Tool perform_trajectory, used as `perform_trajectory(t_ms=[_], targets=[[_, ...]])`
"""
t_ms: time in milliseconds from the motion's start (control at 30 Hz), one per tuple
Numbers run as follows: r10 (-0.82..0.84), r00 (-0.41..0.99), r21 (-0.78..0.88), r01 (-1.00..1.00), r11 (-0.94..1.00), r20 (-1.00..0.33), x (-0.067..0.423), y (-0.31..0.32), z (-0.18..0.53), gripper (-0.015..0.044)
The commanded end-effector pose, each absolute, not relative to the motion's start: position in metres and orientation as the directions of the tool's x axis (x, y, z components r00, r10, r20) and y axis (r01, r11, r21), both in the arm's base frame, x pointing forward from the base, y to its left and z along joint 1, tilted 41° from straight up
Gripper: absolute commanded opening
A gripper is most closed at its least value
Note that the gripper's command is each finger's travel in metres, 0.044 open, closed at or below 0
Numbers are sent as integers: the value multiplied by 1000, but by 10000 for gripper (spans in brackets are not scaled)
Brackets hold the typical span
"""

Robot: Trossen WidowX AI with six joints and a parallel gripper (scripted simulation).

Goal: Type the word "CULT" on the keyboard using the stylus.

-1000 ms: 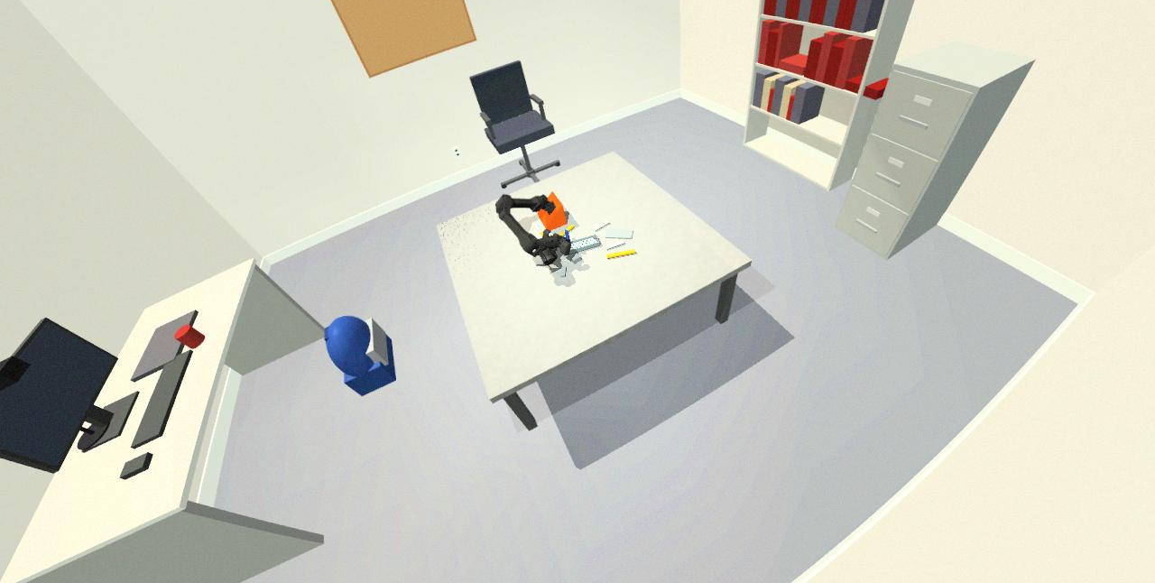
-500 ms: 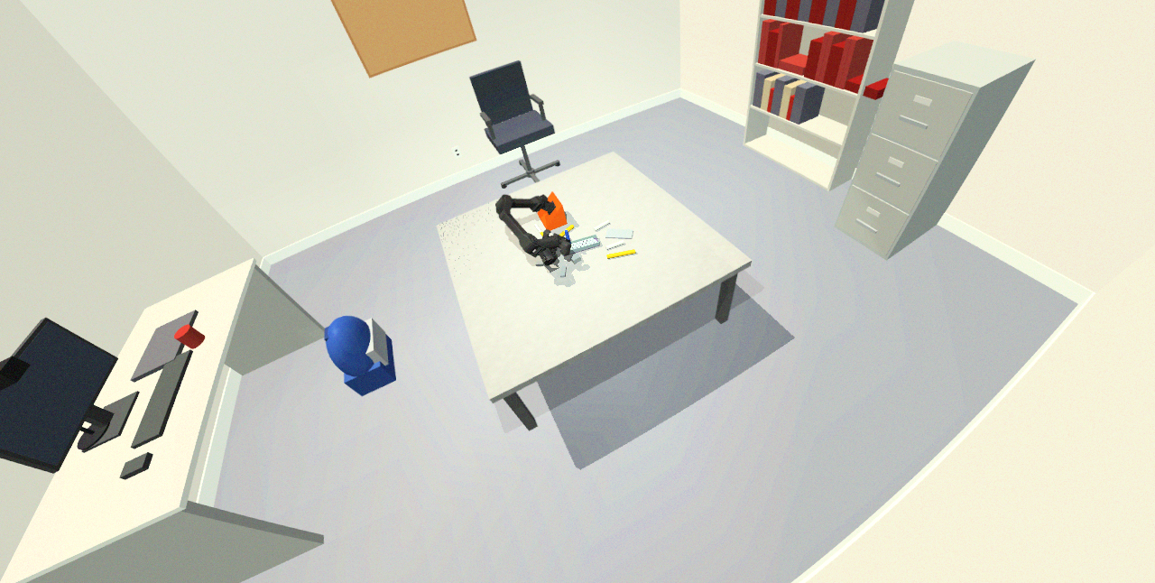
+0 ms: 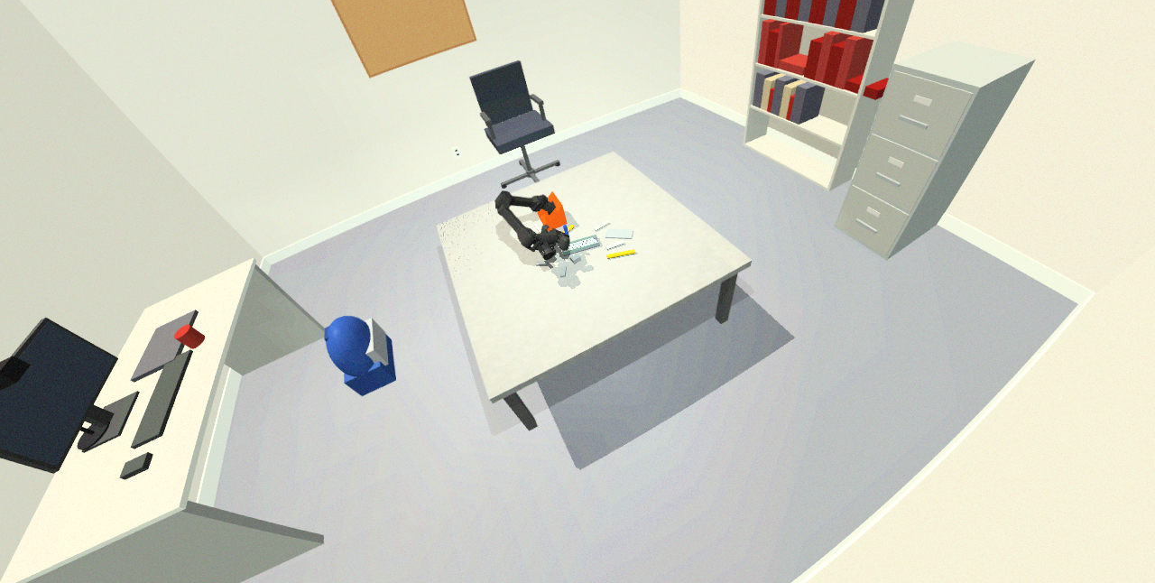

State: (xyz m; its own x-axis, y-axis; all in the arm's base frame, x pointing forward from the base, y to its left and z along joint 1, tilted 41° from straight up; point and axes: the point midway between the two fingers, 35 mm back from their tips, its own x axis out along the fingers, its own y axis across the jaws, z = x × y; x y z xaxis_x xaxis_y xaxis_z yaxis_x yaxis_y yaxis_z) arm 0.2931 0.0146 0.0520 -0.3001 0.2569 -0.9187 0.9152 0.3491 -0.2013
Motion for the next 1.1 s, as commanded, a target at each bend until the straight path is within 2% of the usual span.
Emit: perform_trajectory(t_ms=[0, 133, 233, 600, 1033, 1067], targets=[[261, -300, -202, 917, 345, -918, 293, 17, 54, 81], [257, -300, -202, 915, 349, -919, 293, 15, 52, 65], [257, -300, -202, 915, 349, -919, 295, 13, 55, 0], [257, -298, -201, 917, 344, -919, 307, -7, 80, 0], [256, -299, -202, 917, 344, -919, 308, -20, 65, 0], [256, -299, -202, 917, 344, -919, 308, -20, 64, 26]])
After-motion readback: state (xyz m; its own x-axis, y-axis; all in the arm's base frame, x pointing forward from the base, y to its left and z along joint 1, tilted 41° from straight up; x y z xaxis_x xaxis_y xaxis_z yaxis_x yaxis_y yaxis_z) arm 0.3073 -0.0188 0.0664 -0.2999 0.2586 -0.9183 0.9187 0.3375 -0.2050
